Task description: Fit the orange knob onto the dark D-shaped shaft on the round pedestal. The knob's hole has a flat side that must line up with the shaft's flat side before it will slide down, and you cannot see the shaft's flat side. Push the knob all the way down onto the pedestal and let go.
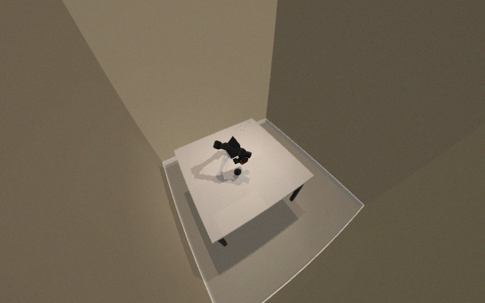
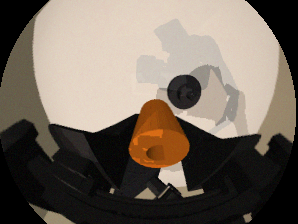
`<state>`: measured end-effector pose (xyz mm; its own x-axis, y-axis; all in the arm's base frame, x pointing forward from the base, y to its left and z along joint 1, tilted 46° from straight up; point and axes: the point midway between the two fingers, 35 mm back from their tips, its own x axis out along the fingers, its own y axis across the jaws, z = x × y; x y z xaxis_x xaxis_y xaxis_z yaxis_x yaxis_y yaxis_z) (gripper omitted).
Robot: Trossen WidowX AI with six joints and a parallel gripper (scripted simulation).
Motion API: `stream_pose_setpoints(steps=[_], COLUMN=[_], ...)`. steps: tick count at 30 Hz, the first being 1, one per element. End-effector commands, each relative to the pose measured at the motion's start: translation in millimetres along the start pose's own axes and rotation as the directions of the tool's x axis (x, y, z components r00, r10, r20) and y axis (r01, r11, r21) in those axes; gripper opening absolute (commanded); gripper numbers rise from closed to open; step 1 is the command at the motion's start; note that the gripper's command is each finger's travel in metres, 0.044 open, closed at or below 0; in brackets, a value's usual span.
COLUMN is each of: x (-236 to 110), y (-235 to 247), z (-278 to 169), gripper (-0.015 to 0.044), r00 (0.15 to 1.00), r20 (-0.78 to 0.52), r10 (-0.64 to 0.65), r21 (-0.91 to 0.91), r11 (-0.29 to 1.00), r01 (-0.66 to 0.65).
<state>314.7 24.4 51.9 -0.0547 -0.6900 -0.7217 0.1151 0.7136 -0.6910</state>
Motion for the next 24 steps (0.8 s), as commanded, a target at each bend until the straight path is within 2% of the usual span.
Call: stream_pose_setpoints(steps=[1, 24], x=[1, 21], y=[-13, -72], z=[6, 19], gripper=[0.0, 0.0], r00=[1.0, 1.0], r20=[0.014, 0.01], r10=[-0.001, -0.03], r21=[0.001, 0.008], r11=[1.0, 1.0], r01=[0.001, 0.029])
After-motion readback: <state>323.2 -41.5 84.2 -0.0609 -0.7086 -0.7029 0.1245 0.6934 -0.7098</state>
